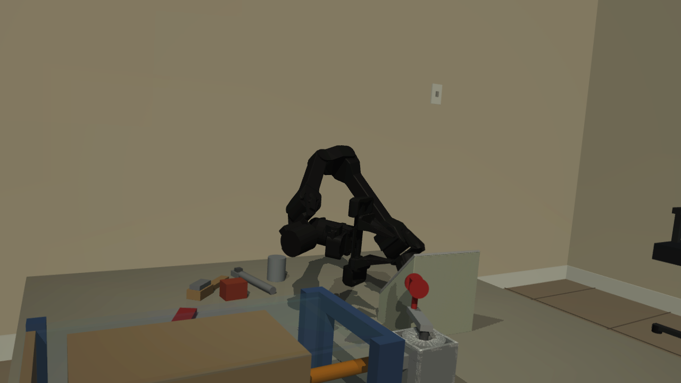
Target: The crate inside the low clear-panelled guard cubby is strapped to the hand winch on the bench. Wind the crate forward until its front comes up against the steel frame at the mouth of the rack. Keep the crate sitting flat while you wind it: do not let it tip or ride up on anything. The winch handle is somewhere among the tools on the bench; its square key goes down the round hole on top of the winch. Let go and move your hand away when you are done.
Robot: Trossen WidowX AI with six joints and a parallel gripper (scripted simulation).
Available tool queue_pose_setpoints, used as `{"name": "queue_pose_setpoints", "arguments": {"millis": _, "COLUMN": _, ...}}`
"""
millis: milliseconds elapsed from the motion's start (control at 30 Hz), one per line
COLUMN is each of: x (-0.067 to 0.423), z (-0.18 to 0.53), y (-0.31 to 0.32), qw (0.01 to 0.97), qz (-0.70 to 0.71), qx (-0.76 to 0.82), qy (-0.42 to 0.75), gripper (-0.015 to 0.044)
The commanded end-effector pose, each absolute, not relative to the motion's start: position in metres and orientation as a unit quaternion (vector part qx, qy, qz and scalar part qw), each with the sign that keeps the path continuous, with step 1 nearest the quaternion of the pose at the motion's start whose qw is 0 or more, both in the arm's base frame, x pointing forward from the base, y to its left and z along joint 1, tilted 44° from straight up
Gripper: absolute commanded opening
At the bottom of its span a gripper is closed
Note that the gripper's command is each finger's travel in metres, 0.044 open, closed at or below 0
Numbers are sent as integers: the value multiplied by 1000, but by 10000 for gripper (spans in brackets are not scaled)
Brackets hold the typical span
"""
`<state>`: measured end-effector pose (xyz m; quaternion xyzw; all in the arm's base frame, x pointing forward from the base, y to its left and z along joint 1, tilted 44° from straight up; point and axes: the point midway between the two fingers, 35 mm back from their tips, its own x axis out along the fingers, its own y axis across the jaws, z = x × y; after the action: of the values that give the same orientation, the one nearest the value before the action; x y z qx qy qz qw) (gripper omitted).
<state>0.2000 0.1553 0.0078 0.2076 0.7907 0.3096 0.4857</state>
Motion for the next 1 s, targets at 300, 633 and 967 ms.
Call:
{"name": "queue_pose_setpoints", "arguments": {"millis": 300, "x": 200, "z": 8, "y": 156, "qw": 486, "qz": 309, "qx": 208, "qy": 791, "gripper": 240}}
{"name": "queue_pose_setpoints", "arguments": {"millis": 633, "x": 193, "z": -4, "y": 166, "qw": 467, "qz": 287, "qx": 113, "qy": 829, "gripper": 345}}
{"name": "queue_pose_setpoints", "arguments": {"millis": 967, "x": 172, "z": -35, "y": 209, "qw": 419, "qz": 187, "qx": -306, "qy": 834, "gripper": 440}}
